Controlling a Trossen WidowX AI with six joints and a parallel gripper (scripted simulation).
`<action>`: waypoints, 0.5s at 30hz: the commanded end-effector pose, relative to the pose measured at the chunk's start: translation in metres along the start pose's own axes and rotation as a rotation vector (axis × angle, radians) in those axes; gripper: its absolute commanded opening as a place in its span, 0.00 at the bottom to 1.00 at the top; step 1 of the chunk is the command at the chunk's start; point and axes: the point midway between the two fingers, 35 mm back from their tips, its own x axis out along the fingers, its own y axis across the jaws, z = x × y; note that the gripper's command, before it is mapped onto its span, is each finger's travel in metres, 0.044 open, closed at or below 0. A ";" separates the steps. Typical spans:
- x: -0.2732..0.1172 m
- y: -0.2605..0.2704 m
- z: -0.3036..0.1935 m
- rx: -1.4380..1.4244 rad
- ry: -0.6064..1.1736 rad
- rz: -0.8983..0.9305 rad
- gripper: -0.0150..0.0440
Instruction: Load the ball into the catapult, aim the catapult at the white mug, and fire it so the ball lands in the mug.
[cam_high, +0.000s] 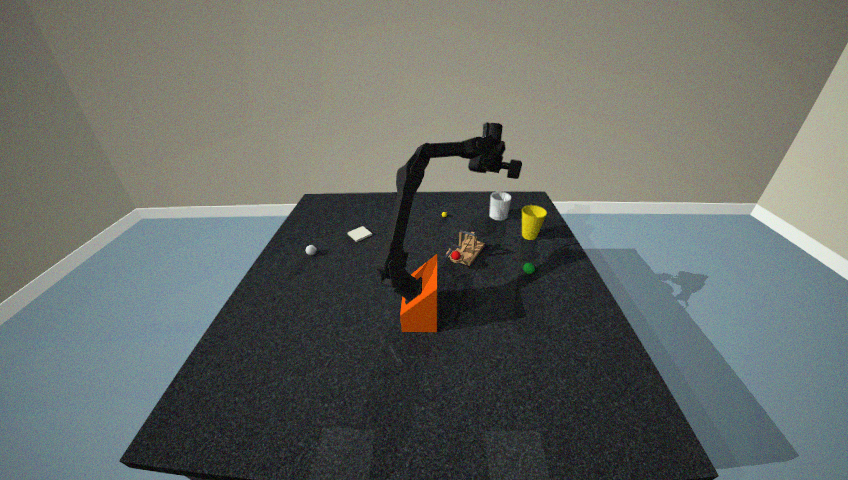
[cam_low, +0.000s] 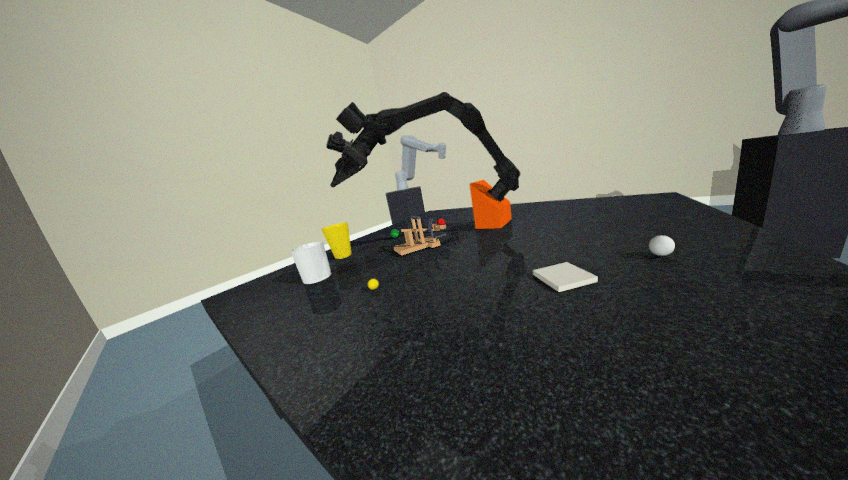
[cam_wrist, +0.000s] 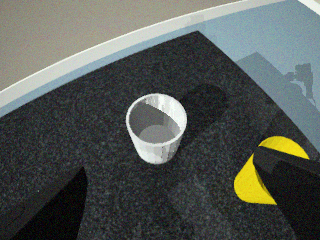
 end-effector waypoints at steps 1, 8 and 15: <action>-0.001 0.001 0.004 -0.001 -0.014 0.009 1.00; 0.000 0.004 0.005 -0.005 -0.013 0.013 1.00; 0.001 0.007 0.005 -0.008 -0.012 0.017 0.96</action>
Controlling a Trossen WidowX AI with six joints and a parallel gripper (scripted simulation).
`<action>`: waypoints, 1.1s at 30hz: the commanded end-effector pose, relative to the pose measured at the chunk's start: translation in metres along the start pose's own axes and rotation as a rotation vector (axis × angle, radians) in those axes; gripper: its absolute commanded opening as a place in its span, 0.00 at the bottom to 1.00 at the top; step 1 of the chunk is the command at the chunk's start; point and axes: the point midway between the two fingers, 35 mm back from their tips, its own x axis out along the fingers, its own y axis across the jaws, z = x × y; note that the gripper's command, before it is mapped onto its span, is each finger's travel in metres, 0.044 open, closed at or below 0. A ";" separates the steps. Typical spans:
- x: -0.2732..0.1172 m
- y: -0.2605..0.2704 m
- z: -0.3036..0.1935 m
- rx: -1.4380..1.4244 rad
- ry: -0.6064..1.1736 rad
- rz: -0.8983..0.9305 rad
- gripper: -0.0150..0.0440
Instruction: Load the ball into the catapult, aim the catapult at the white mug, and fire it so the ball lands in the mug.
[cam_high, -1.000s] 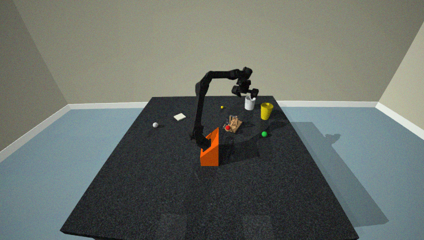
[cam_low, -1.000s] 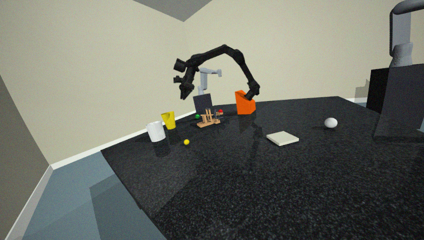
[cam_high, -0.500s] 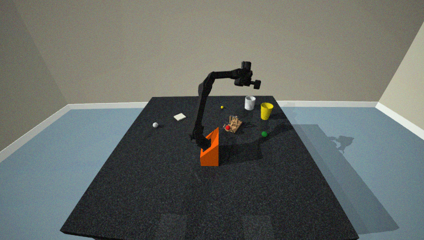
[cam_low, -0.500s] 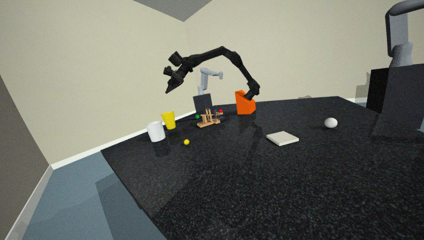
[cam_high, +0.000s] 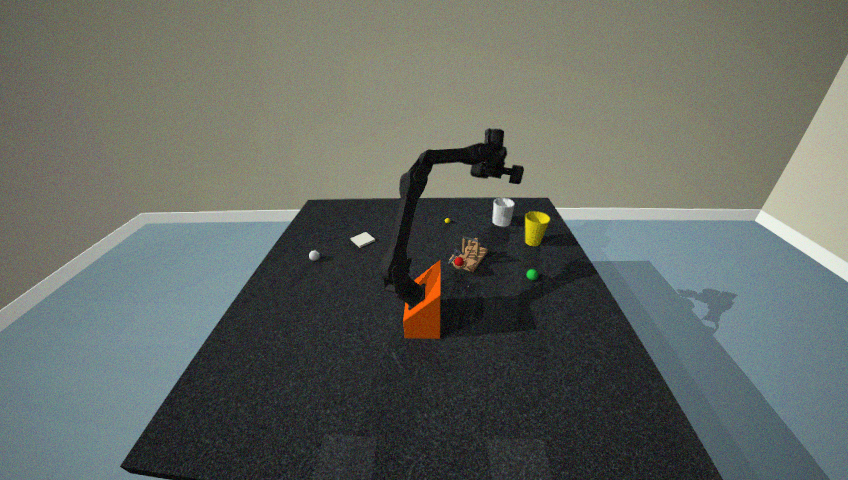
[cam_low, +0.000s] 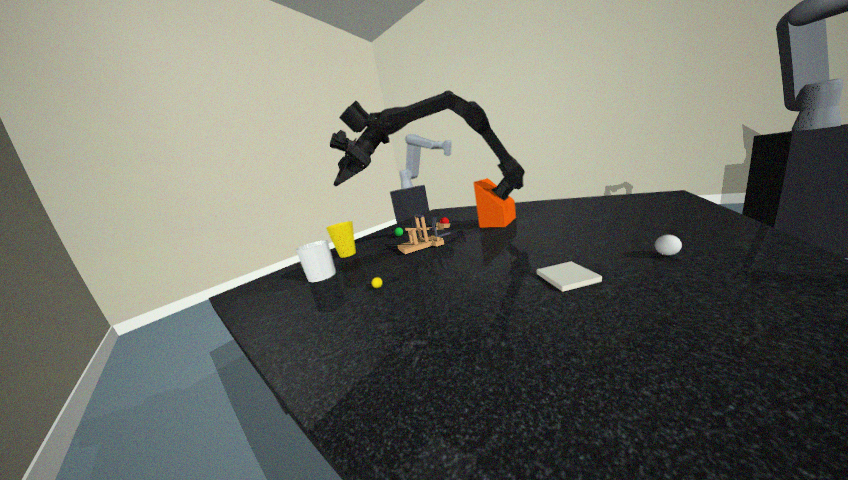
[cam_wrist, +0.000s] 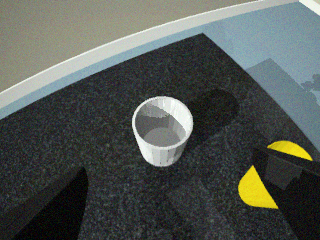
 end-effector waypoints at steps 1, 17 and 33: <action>-0.002 0.000 0.002 0.002 -0.005 0.004 0.91; -0.002 0.000 0.002 0.002 -0.005 0.004 0.25; 0.001 0.017 -0.024 -0.153 0.086 -0.065 0.25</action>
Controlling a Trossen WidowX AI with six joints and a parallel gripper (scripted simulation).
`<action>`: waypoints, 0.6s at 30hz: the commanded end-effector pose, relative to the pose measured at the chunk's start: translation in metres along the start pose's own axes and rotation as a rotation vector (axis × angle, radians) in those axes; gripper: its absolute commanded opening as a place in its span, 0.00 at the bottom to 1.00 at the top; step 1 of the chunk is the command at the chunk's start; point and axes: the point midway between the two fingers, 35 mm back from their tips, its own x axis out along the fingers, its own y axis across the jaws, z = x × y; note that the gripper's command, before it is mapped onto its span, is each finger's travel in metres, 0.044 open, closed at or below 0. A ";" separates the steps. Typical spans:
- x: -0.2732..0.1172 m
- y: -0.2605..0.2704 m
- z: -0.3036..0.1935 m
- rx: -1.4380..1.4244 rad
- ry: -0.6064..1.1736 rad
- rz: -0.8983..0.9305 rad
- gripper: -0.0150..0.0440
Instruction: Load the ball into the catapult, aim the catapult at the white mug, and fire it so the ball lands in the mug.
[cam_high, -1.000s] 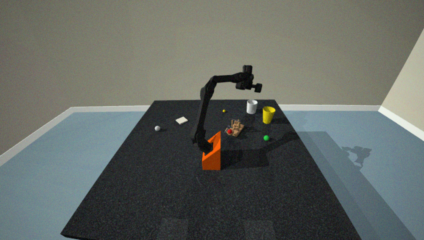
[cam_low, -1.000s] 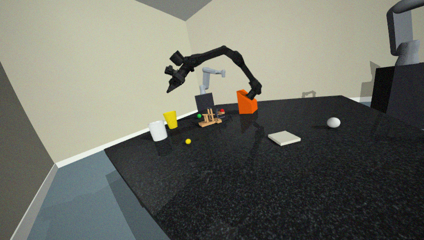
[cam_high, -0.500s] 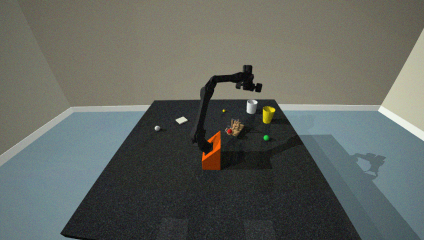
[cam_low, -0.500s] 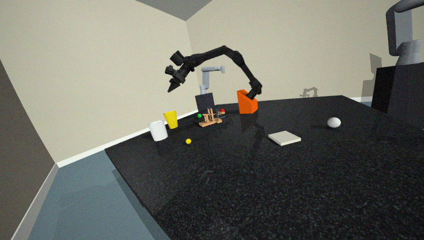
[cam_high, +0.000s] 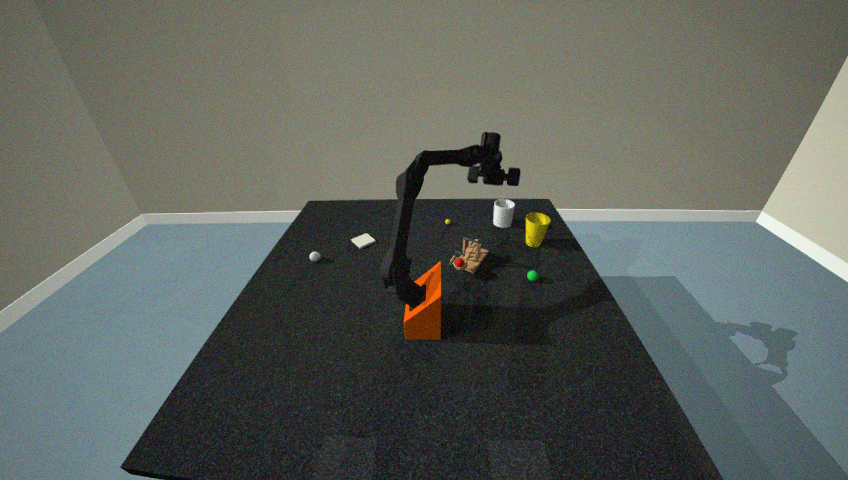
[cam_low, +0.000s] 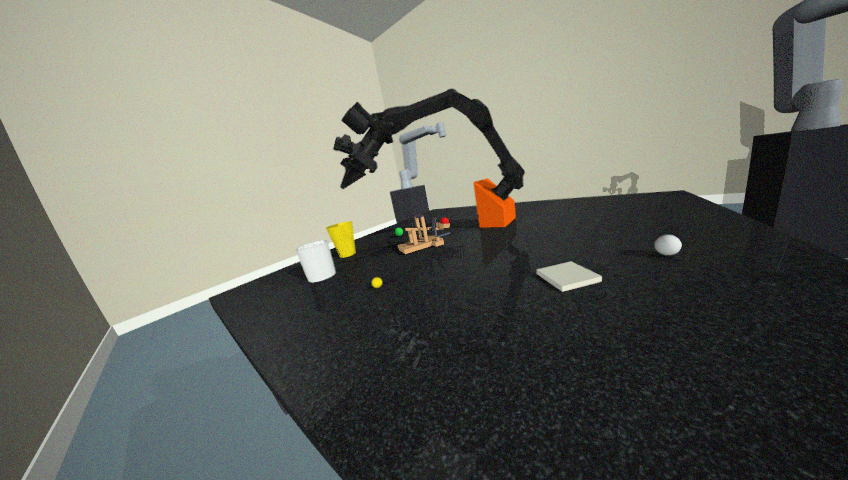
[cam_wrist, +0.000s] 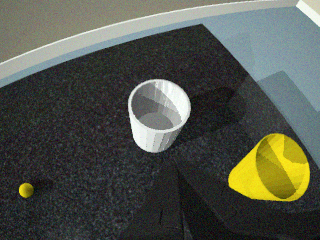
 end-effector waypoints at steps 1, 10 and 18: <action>0.000 0.011 -0.011 -0.082 0.046 -0.033 0.25; -0.001 0.033 -0.045 -0.281 0.177 -0.095 0.25; -0.008 0.050 -0.077 -0.467 0.308 -0.130 0.25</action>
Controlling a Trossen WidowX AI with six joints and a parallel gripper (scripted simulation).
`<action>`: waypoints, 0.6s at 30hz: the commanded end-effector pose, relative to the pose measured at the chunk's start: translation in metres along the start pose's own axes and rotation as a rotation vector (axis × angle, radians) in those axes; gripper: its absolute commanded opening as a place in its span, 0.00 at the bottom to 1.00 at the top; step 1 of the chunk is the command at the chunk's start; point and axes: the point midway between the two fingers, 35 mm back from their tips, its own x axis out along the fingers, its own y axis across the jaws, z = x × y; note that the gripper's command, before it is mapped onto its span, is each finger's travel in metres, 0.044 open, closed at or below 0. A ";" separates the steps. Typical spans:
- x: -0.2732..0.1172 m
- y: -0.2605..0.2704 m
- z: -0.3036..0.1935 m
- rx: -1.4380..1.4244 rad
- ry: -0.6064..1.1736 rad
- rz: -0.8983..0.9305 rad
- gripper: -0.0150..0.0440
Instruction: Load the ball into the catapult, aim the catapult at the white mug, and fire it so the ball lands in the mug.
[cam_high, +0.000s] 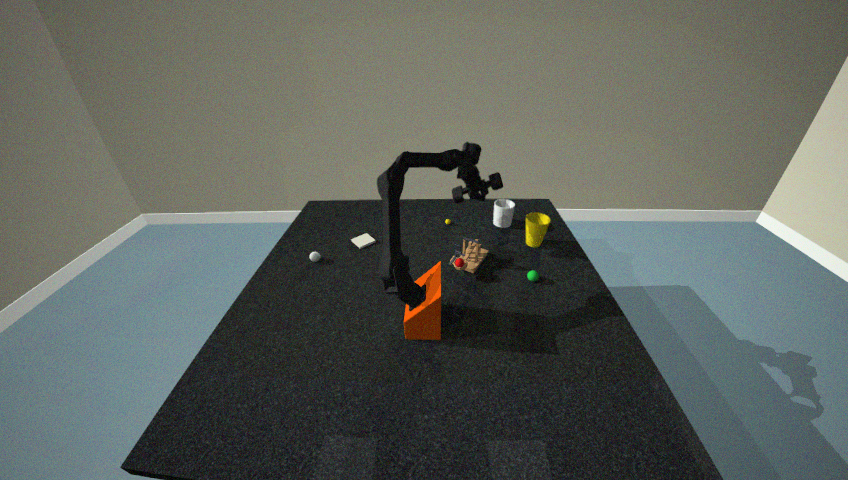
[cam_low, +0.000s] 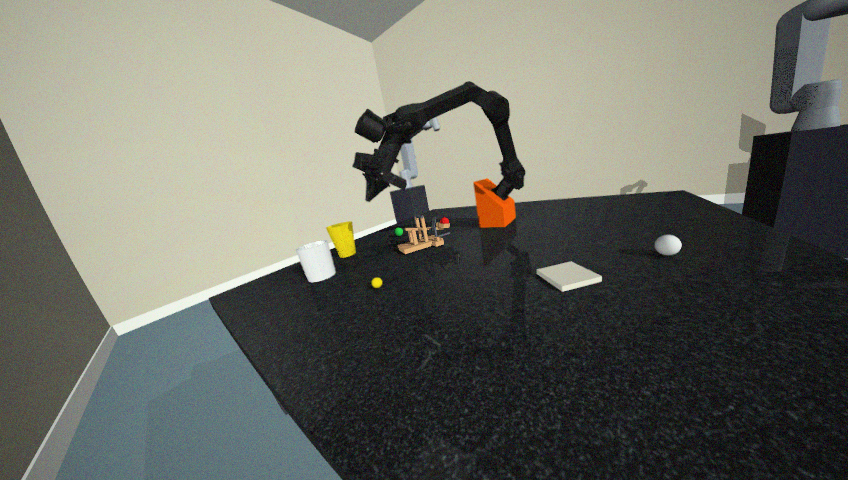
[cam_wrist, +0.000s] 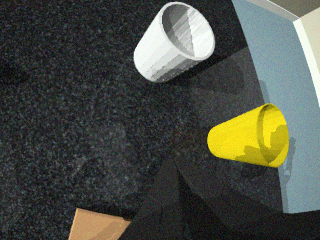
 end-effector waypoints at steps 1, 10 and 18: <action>-0.003 0.012 -0.012 -0.093 0.063 -0.018 0.25; -0.010 0.044 -0.043 -0.318 0.217 -0.027 0.25; -0.020 0.069 -0.073 -0.525 0.359 -0.011 0.25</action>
